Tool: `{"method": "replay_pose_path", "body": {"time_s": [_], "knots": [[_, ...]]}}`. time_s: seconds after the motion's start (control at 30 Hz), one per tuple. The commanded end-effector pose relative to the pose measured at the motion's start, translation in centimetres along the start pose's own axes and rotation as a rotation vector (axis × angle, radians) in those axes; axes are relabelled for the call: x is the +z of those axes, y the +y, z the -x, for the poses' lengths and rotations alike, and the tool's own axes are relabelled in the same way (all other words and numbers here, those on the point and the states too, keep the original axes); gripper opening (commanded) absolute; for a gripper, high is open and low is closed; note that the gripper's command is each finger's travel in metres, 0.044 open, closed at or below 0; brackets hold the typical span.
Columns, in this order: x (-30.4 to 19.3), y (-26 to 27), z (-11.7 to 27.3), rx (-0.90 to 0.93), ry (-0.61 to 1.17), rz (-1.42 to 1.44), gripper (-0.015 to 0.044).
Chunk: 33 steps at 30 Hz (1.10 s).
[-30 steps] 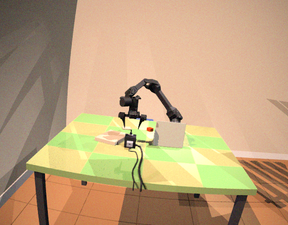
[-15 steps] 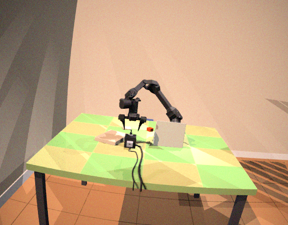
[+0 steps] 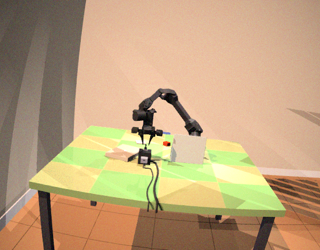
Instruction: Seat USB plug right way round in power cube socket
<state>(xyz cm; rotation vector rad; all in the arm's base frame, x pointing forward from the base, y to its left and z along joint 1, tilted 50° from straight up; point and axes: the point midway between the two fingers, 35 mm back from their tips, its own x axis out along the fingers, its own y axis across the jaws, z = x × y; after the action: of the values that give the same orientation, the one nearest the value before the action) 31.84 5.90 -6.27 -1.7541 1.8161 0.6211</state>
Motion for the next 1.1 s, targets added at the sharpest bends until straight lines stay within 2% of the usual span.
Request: {"method": "replay_pose_path", "body": {"time_s": [0.0,0.07,1.07], "knots": [[0.0,0.0,0.02,0.001,-0.001,-0.001,0.0046],[0.0,0.0,0.02,0.001,-0.001,-0.001,0.0],[0.01,0.02,0.77,0.001,-0.001,0.0,0.0]]}}
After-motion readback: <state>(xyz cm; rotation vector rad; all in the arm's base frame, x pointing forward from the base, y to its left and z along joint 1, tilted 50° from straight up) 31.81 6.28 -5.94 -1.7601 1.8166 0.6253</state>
